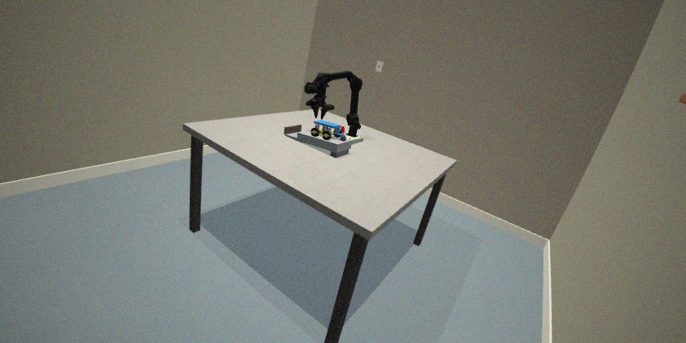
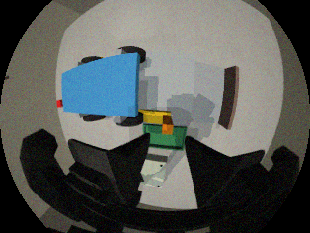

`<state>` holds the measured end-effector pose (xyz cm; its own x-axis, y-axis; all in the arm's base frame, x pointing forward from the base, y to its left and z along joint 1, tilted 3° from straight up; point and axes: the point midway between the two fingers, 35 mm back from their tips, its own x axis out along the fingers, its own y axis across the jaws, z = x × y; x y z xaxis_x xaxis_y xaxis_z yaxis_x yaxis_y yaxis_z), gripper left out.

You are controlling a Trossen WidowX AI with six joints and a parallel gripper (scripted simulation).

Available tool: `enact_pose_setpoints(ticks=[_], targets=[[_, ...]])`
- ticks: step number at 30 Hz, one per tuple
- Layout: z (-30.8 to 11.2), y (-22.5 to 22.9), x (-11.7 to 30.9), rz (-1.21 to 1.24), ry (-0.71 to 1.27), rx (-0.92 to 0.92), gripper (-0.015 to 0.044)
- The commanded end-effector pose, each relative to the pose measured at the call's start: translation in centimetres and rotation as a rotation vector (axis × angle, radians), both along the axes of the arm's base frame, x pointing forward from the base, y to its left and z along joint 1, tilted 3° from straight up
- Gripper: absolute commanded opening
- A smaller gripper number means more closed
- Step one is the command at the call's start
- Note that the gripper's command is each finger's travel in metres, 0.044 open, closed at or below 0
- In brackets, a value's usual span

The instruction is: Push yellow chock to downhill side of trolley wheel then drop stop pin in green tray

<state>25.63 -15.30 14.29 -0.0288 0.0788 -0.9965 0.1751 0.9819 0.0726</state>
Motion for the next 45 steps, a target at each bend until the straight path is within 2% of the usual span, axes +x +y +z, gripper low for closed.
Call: enact_pose_setpoints(ticks=[1, 2, 6, 8, 20, 45], targets=[[-0.1, 0.0, 0.0, 0.0, 0.002, 0.001, 0.0269], [-0.1, 0.0, 0.0, 0.0, 0.002, 0.001, 0.0295], [1.0, -1.2, 2.2, -0.039, -0.135, -0.014, 0.019], [1.8, -1.3, 2.4, -0.135, -0.171, 0.002, 0.019], [2.6, 4.2, 5.1, -0.554, -0.099, 0.089, 0.019], [4.1, 16.8, 7.2, -1.427, 0.185, 0.157, 0.019]])
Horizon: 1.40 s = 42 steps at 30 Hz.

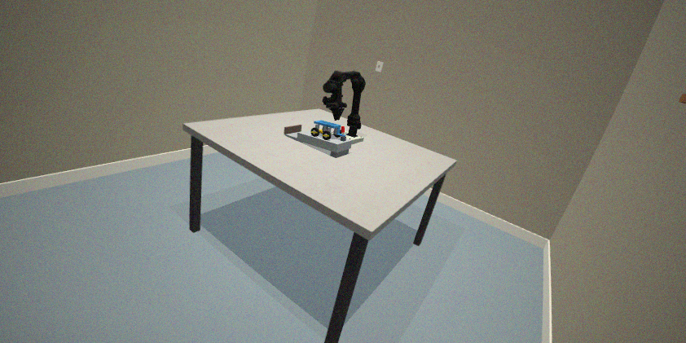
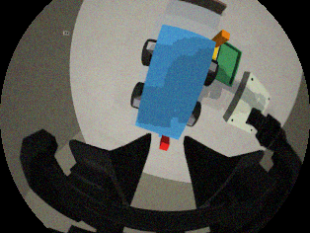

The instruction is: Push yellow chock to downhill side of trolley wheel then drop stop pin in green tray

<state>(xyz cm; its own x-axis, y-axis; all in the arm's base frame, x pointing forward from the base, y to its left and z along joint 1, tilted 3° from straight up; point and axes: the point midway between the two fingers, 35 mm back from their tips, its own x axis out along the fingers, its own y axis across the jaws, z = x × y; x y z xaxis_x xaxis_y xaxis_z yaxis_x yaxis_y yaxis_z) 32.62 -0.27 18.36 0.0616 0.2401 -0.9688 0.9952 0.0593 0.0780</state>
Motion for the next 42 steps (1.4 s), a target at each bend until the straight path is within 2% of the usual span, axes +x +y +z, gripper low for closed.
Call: enact_pose_setpoints(ticks=[1, 5, 42], targets=[[0.1, 2.3, 0.1, -0.142, 0.063, 0.027, 0.019], [0.3, 3.5, 0.0, -0.226, 0.1, 0.039, 0.019], [-3.4, 4.5, 0.2, -0.226, 0.1, 0.04, 0.019]])
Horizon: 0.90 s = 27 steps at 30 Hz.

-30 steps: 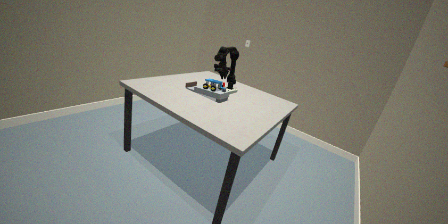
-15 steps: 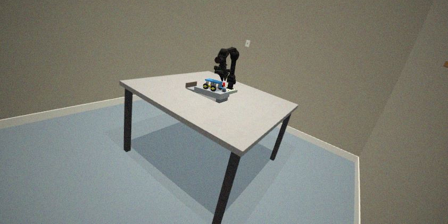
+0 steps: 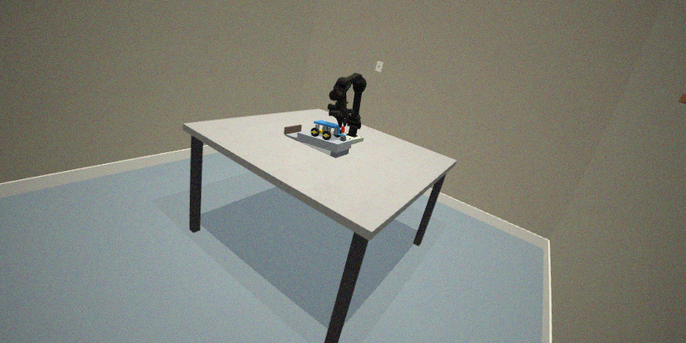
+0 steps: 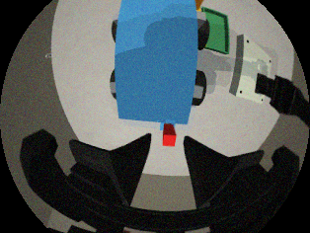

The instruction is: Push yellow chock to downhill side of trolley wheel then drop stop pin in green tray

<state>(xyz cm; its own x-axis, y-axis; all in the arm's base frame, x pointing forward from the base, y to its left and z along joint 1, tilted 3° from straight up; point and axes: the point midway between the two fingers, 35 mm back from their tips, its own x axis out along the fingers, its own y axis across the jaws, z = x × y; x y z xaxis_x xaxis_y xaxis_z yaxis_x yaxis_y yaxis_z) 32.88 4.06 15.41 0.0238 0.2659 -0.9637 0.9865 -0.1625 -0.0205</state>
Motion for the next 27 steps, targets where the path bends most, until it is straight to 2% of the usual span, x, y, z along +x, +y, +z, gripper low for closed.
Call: enact_pose_setpoints(ticks=[1, 25, 27], targets=[[-0.6, 0.2, -0.1, -0.004, 0.002, 0.004, 0.019], [-3.5, 1.1, -0.1, -0.004, 0.002, 0.004, 0.019], [-3.2, 0.9, 0.0, 0.0, -0.003, 0.001, 0.0137]])
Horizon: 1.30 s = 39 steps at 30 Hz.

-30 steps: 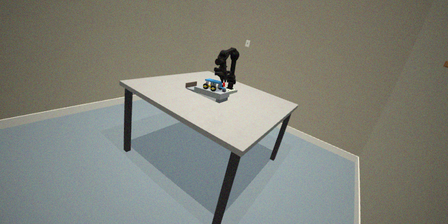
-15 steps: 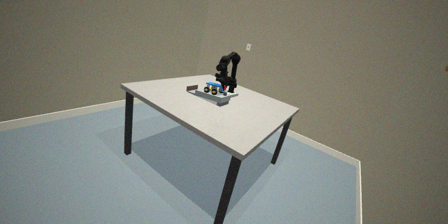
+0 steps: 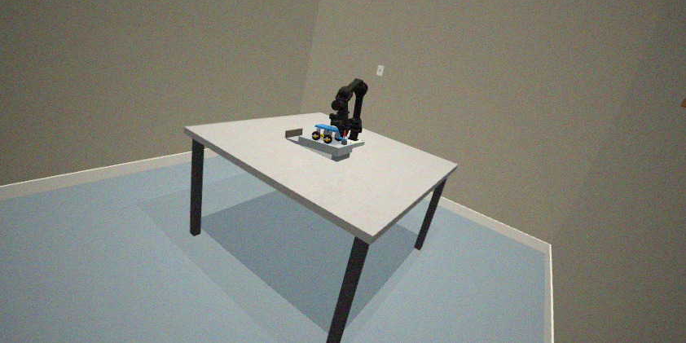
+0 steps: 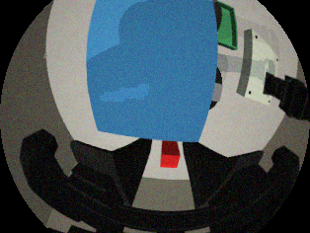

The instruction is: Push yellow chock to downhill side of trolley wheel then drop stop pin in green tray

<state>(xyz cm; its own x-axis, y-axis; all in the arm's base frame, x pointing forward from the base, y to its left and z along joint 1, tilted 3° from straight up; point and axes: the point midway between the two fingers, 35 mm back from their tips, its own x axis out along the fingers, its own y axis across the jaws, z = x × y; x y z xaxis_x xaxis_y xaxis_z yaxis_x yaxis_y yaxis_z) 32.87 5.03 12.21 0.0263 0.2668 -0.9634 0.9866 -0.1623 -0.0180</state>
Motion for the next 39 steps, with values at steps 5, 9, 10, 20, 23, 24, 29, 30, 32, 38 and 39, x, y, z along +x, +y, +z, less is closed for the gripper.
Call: enact_pose_setpoints(ticks=[5, 9, 10, 20, 23, 24, 29, 30, 32, 38, 39], targets=[[0.0, 0.0, 0.0, 0.0, -0.001, 0.0, 0.0045], [0.0, 0.0, 0.0, 0.0, -0.001, 0.0, 0.0019], [0.0, 0.0, 0.0, 0.0, -0.001, 0.0, 0.0012], [0.6, -0.1, -0.1, -0.004, 0.004, 0.003, 0.0], [0.8, -0.1, -0.2, -0.005, 0.005, 0.003, 0.0], [0.9, -0.1, -0.2, -0.005, 0.005, 0.003, 0.0], [1.1, -0.1, -0.2, -0.005, 0.005, 0.003, 0.0], [1.1, -0.2, -0.2, -0.005, 0.005, 0.003, 0.0], [1.2, -0.2, -0.2, -0.005, 0.005, 0.003, 0.0], [1.4, -0.2, -0.2, -0.005, 0.005, 0.003, 0.0], [1.4, -0.2, -0.2, -0.005, 0.005, 0.003, 0.0]])
